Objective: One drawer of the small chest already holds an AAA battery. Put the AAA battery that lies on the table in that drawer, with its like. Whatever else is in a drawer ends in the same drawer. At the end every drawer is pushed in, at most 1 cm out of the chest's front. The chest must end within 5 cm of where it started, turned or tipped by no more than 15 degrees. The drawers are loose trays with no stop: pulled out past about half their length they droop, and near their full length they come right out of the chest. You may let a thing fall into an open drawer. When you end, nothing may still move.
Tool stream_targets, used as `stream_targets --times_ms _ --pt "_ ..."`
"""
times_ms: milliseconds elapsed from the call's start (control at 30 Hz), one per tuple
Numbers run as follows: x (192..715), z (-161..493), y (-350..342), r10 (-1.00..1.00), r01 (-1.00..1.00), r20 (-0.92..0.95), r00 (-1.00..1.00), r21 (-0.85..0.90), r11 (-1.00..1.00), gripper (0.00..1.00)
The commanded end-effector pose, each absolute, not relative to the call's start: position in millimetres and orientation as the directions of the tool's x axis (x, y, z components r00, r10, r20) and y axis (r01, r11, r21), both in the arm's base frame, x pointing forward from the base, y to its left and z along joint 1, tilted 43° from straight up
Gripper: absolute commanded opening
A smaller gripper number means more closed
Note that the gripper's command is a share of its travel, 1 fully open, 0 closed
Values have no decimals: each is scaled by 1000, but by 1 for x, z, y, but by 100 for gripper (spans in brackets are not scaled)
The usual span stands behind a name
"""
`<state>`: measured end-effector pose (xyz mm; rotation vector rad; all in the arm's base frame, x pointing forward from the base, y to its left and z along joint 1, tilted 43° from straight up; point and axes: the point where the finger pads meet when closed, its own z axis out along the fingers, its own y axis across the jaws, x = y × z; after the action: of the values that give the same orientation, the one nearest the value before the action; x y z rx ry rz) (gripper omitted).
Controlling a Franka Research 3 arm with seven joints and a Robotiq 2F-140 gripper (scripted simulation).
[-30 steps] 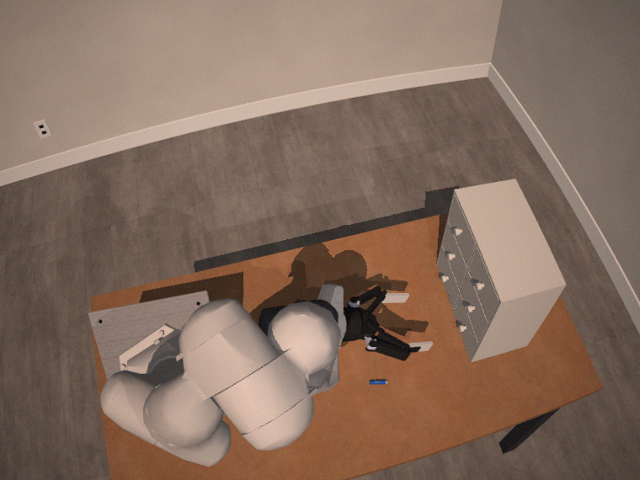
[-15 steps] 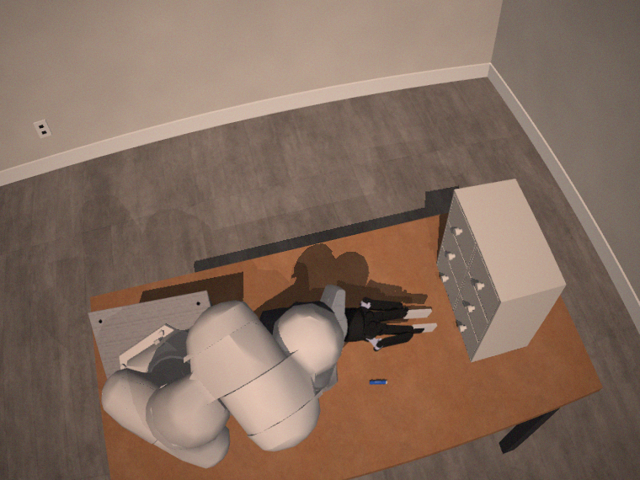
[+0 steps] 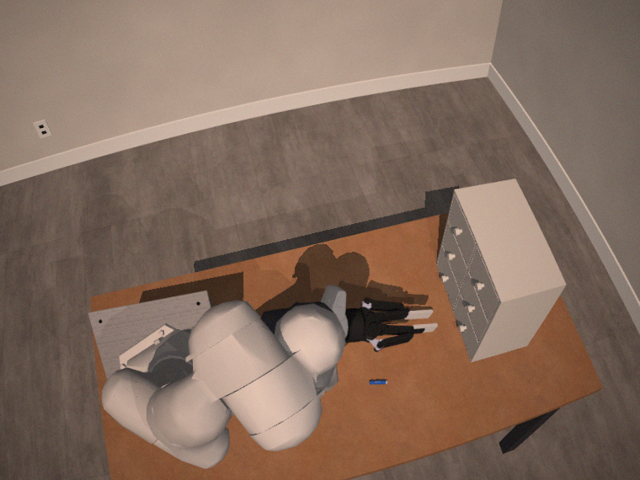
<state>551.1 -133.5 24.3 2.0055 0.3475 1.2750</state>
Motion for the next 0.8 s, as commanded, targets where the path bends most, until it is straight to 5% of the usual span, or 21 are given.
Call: stream_targets --times_ms 0,767 --pt "554 21 -137 561 -153 683 468 688 -709 20" --pt "598 -42 -207 561 -153 683 468 688 -709 20"
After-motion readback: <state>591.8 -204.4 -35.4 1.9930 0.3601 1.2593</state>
